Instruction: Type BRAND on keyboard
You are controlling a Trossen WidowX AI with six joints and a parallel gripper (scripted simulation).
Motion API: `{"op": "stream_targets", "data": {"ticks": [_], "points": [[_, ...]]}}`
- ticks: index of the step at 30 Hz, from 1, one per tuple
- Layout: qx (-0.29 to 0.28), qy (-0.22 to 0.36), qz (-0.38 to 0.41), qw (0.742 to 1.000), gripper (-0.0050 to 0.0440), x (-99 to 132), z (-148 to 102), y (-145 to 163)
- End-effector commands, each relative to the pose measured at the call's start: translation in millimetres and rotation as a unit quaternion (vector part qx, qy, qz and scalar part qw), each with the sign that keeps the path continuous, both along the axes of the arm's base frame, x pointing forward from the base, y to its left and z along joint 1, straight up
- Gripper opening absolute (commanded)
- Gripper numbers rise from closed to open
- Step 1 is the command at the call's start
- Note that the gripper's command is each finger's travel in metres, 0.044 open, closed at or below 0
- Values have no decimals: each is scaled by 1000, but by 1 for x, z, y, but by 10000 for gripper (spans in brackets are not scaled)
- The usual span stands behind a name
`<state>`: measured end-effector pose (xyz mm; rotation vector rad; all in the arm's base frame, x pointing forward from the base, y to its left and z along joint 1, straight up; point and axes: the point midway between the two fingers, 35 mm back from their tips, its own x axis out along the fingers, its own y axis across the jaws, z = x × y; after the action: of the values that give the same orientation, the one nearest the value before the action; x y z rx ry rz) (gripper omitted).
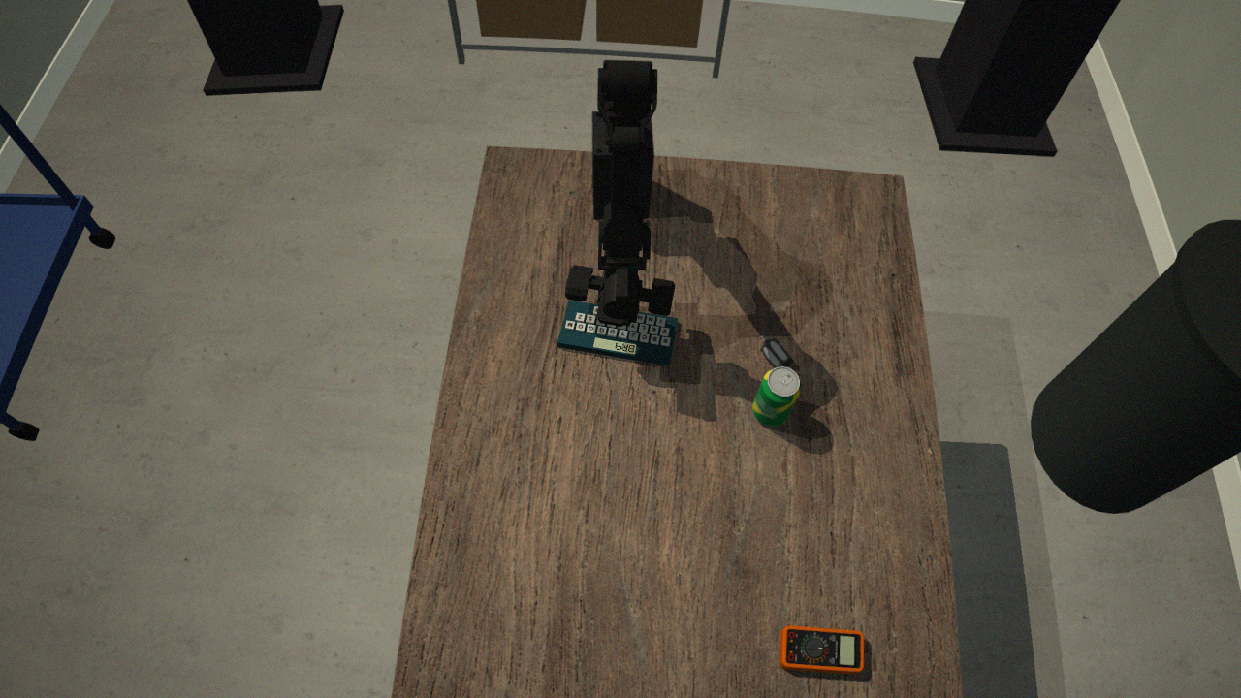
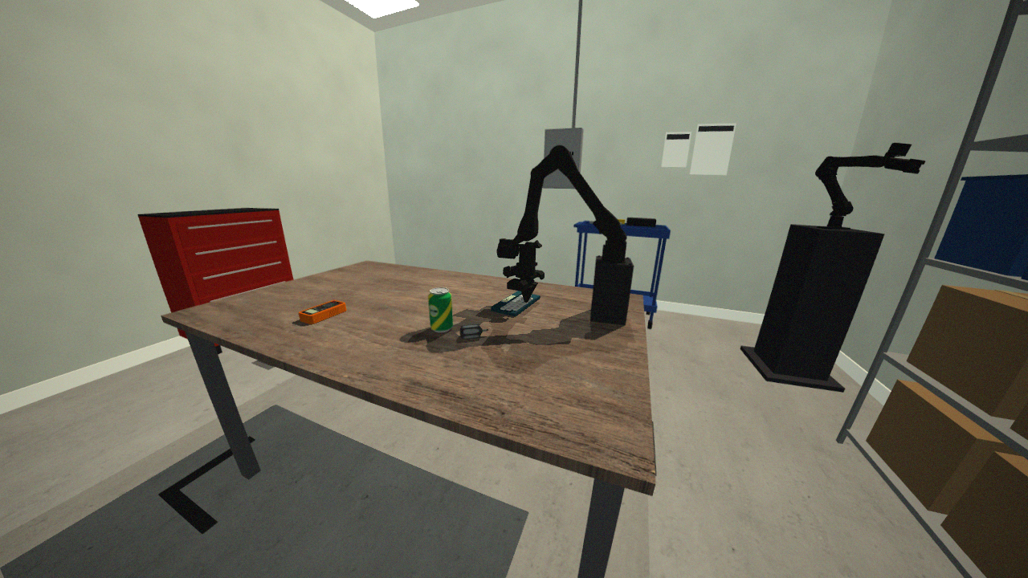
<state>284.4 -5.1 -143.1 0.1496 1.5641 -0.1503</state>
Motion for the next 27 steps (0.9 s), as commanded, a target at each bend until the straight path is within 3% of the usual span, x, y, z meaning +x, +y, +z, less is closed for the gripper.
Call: {"op": "stream_targets", "data": {"ticks": [1,13,20,27], "points": [[0,-9,0,1000,-50,7,0,0],[0,-11,0,1000,-50,7,3,0],[0,-13,1,1000,-50,5,38,-1],[0,-12,1,1000,-50,9,35,6]]}}
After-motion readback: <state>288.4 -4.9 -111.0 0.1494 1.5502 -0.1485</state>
